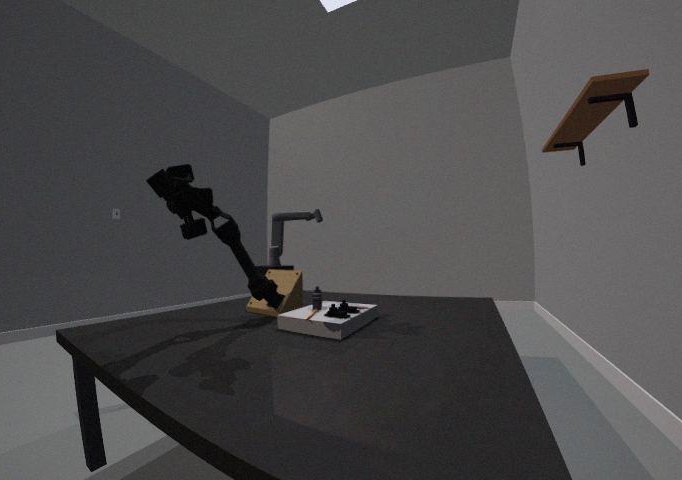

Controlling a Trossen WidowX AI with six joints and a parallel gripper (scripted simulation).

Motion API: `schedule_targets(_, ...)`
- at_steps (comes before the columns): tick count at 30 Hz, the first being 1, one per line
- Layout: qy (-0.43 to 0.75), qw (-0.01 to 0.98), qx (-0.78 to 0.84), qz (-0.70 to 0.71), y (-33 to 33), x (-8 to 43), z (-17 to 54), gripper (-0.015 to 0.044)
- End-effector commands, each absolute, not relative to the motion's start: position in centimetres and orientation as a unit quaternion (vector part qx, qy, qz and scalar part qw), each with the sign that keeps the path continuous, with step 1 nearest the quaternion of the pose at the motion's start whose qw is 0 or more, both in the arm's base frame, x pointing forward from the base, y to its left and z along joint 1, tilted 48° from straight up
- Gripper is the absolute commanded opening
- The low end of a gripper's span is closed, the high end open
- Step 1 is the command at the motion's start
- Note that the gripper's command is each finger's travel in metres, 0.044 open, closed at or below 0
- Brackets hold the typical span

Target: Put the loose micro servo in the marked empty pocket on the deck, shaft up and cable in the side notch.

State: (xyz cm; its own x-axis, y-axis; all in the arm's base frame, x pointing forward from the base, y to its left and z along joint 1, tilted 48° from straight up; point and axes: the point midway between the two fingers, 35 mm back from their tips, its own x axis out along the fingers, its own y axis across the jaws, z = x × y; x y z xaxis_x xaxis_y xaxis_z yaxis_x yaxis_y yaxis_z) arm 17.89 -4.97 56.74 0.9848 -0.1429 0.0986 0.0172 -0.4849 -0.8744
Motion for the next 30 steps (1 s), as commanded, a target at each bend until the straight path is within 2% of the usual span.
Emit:
schedule_targets(1, 0.044, 0.557, -0.827, -0.061, -5.8, 19.2, 55.5, 0.044)
schedule_targets(13, 0.067, 0.697, -0.714, 0.001, -6.7, 23.1, 51.4, 0.044)
schedule_targets(30, 0.139, 0.832, -0.531, 0.083, -5.6, 28.0, 44.7, 0.044)
